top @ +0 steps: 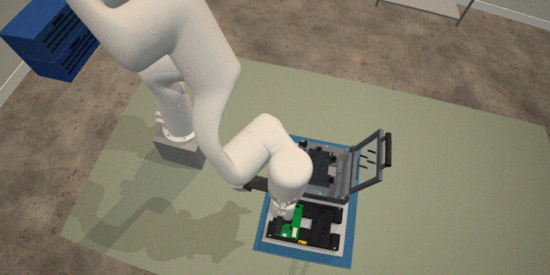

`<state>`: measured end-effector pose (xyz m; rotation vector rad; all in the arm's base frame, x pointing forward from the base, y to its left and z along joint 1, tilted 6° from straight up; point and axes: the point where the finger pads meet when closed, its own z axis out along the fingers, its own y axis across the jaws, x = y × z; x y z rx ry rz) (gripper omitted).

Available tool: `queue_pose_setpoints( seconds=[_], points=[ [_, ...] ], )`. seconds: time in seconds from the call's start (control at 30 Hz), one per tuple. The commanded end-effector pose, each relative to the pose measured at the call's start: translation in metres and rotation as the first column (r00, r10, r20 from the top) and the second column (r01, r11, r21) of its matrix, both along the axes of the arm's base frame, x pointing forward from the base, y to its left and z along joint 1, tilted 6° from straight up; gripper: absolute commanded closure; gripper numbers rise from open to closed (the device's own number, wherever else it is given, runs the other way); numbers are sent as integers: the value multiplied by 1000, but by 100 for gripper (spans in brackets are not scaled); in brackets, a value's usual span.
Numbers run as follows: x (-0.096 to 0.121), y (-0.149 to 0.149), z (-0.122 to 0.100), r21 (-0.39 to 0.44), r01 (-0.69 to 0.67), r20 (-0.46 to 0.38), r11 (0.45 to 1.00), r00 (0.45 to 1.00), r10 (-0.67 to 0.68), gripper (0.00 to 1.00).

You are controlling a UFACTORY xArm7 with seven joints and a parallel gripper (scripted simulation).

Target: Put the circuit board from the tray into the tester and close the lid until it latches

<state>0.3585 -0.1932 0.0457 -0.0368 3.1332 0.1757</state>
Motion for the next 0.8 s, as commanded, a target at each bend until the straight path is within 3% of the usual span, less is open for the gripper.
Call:
queue_pose_setpoints(
  seconds=[0.0, 0.27, 0.77],
  points=[
    [-4, 0, -41, -10, 3, 1, 1000, 1000, -3, 0],
    [-14, 5, -92, -10, 3, 1, 1000, 1000, -3, 0],
    [-17, 6, -104, -10, 3, 1, 1000, 1000, -3, 0]
  ],
)
